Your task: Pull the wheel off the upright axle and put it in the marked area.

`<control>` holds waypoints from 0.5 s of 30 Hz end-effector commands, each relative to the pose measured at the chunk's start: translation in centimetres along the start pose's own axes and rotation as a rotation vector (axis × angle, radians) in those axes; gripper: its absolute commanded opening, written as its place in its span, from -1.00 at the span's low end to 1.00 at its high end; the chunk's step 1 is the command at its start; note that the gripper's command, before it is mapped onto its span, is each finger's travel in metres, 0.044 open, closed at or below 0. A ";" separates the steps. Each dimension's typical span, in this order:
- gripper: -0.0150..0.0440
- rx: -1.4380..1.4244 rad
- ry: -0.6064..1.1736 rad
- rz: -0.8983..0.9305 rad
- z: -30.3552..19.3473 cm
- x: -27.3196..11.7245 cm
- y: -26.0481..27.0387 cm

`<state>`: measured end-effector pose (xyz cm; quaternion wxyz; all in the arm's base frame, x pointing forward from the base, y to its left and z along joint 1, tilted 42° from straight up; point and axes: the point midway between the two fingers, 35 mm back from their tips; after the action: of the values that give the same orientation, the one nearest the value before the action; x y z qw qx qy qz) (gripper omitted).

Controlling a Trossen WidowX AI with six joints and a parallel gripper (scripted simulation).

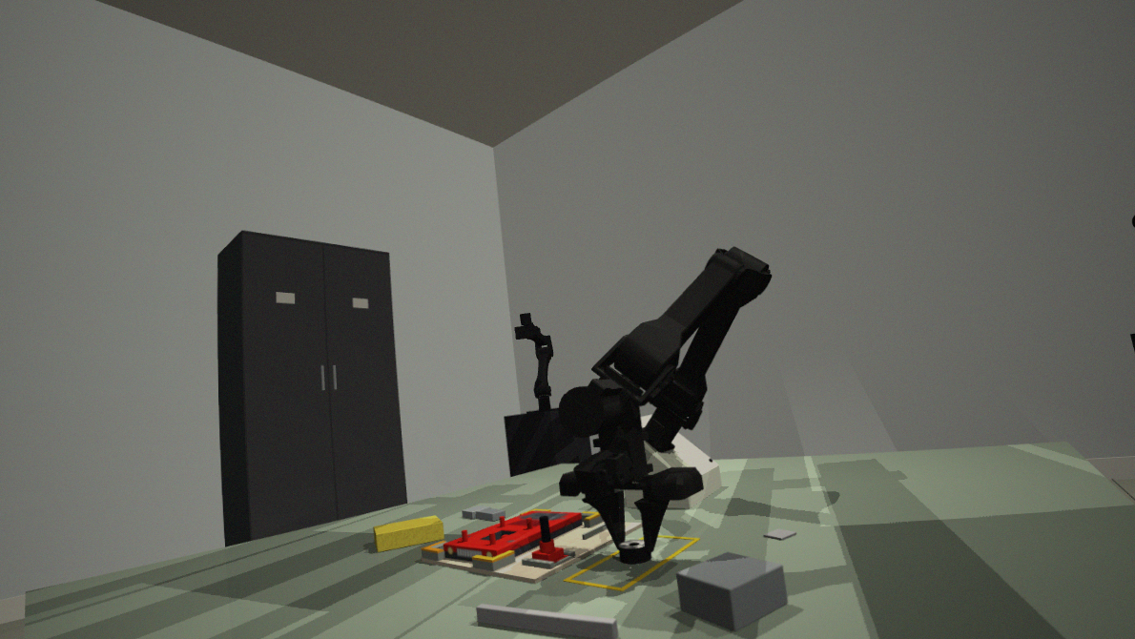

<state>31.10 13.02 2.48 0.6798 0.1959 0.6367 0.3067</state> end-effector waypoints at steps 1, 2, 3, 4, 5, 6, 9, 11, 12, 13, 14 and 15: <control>0.22 -0.001 0.001 0.000 0.0 0.0 0.0; 0.31 -0.001 0.001 0.000 0.0 0.0 0.0; 0.40 -0.001 0.001 0.000 0.0 0.0 0.0; 0.49 -0.001 0.001 0.000 0.0 -0.2 0.0; 0.53 -0.001 0.001 0.000 0.0 -0.5 0.0; 0.53 -0.001 0.001 0.000 0.1 -1.0 -0.1; 0.53 0.000 -0.001 0.000 0.1 -3.2 -0.1; 0.53 0.001 -0.004 0.002 0.1 -5.2 -0.1; 0.53 0.001 -0.004 0.003 0.0 -5.8 -0.1; 0.53 0.001 -0.004 0.003 0.0 -6.0 -0.1; 0.53 0.001 -0.004 0.003 0.0 -6.0 -0.1; 0.61 0.005 -0.007 -0.006 0.0 -5.2 -0.3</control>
<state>31.38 9.23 6.32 0.6856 0.1967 0.6323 0.3024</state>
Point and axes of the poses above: the point midway between the two fingers, 35 mm back from their tips, its own x axis out along the fingers, its own y axis across the jaws, z = x × y, and after that the axes turned 13 degrees about -x, right-handed
